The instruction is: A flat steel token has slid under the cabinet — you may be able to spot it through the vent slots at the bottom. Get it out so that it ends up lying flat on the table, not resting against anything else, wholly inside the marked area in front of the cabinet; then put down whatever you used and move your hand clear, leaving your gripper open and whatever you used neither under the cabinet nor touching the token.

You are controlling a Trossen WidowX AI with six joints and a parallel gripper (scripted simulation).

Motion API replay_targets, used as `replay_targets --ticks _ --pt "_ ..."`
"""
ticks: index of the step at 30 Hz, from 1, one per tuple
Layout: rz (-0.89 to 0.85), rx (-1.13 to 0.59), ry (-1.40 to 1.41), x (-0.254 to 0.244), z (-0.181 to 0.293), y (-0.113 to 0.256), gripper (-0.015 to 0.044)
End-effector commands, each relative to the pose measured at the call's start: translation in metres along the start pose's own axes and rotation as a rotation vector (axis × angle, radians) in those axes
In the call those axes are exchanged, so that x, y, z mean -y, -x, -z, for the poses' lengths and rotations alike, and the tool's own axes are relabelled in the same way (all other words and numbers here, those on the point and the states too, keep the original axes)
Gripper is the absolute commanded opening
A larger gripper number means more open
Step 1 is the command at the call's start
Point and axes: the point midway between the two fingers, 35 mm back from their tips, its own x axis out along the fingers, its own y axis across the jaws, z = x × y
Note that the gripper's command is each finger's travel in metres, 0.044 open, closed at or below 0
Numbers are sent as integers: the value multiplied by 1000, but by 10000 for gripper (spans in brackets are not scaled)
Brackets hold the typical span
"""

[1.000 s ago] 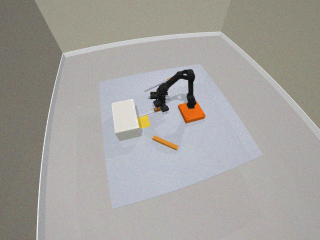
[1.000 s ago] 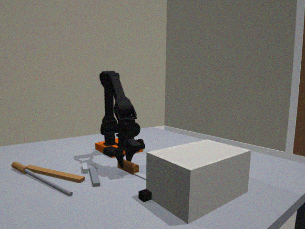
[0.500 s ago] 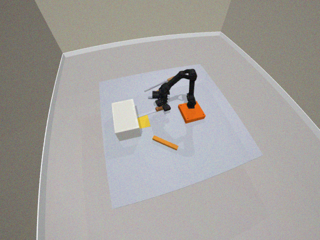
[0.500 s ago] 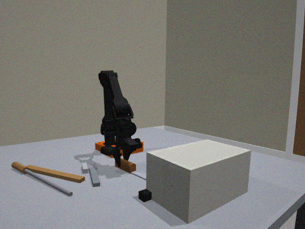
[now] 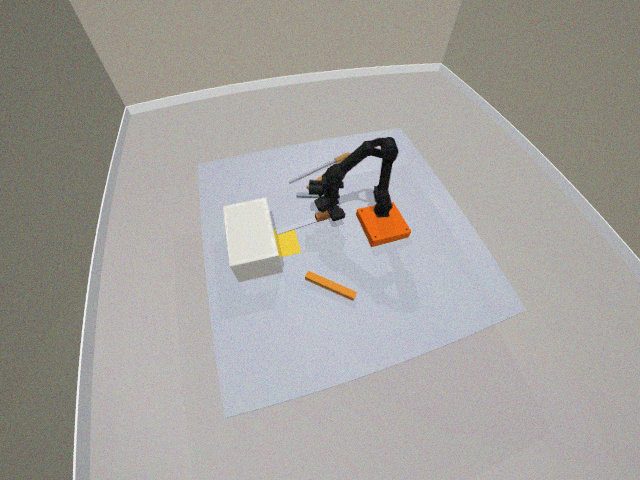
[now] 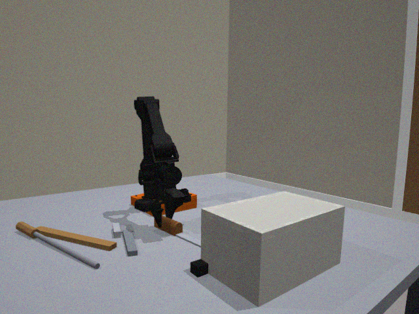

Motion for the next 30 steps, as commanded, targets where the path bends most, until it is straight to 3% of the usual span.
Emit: replay_targets --ticks 1,30 --pt "0 -4 2 0 8 -1 0" --pt "1 -3 131 15 5 2 0"
